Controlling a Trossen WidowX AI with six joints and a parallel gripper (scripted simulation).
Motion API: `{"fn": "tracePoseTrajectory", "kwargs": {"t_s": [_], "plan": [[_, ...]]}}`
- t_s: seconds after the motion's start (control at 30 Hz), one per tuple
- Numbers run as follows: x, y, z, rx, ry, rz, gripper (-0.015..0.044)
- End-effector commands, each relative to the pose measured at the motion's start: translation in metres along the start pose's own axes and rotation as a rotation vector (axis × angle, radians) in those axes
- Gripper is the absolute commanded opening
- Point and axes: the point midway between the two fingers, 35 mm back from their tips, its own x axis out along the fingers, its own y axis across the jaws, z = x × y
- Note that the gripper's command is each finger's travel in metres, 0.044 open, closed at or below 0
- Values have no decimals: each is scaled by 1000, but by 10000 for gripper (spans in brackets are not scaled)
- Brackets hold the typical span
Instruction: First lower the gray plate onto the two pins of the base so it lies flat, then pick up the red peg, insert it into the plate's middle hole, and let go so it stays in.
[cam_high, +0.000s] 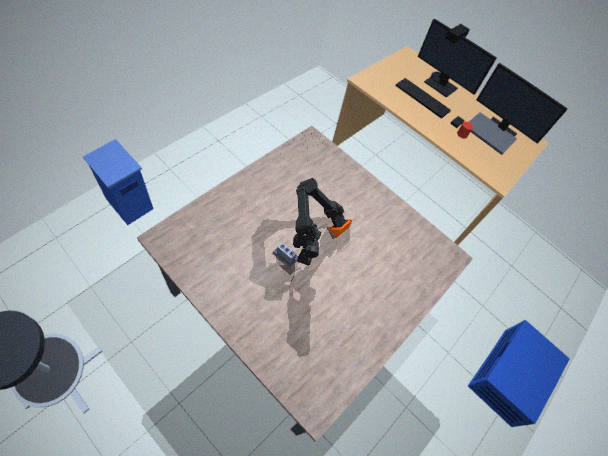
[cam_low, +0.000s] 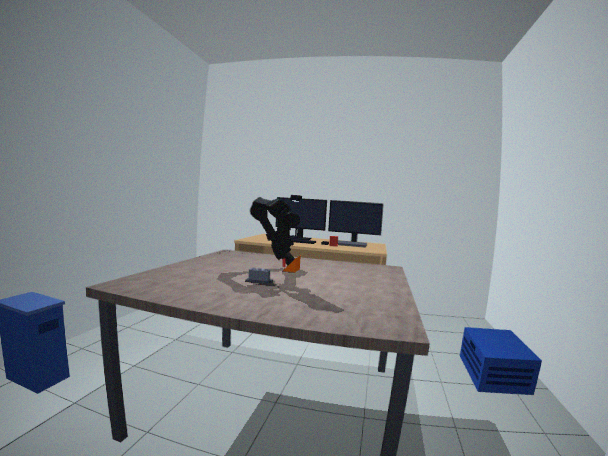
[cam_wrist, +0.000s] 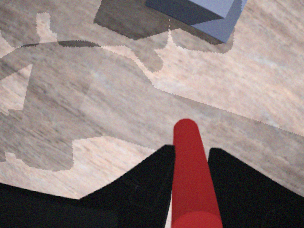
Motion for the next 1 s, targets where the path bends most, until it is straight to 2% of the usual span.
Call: {"fn": "tracePoseTrajectory", "kwargs": {"t_s": [0.0,0.97], "plan": [[-2,0,14,1,-2,6,0],[-1,-12,103,0,-32,-13,0]]}}
